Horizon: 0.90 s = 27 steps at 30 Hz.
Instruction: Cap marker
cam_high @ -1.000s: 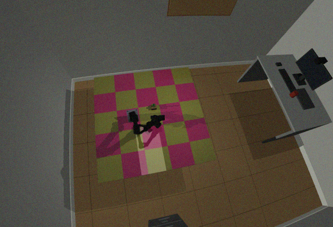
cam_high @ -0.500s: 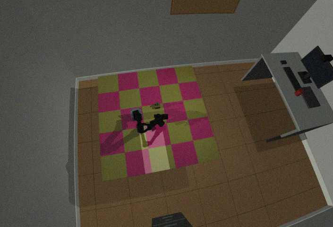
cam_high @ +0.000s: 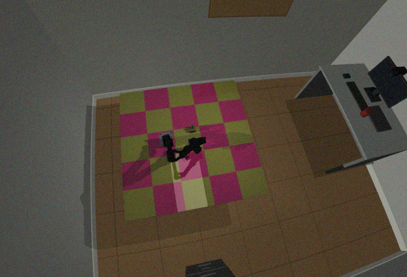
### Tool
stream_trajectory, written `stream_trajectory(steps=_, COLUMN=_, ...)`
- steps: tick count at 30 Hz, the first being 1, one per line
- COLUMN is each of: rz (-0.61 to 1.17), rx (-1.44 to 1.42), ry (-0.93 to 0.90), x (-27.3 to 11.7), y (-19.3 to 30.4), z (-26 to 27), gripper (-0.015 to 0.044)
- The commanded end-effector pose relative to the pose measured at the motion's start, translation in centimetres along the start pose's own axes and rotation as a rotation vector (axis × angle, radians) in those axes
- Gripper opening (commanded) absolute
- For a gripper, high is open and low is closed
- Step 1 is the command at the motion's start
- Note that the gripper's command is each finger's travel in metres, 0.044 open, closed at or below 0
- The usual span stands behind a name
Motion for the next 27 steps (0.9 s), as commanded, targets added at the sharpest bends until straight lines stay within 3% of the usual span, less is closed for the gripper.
stream_trajectory(steps=1, rz=-0.002, rx=0.009, ry=-0.002, x=-1.1, y=-0.1, z=0.0, gripper=0.0)
stream_trajectory(steps=27, rz=0.017, rx=-0.019, ry=-0.02, x=-5.0, y=2.3, z=2.8, gripper=0.0)
Point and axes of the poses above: the point midway between the two fingers, 35 mm back from their tips, its own x axis out along the fingers, its own z axis across the jaws, y = z × x, the point moved 10 cm from there along -x, back along the fingers, and after that the axes turned 1 degree about x, right-handed, at the moved point
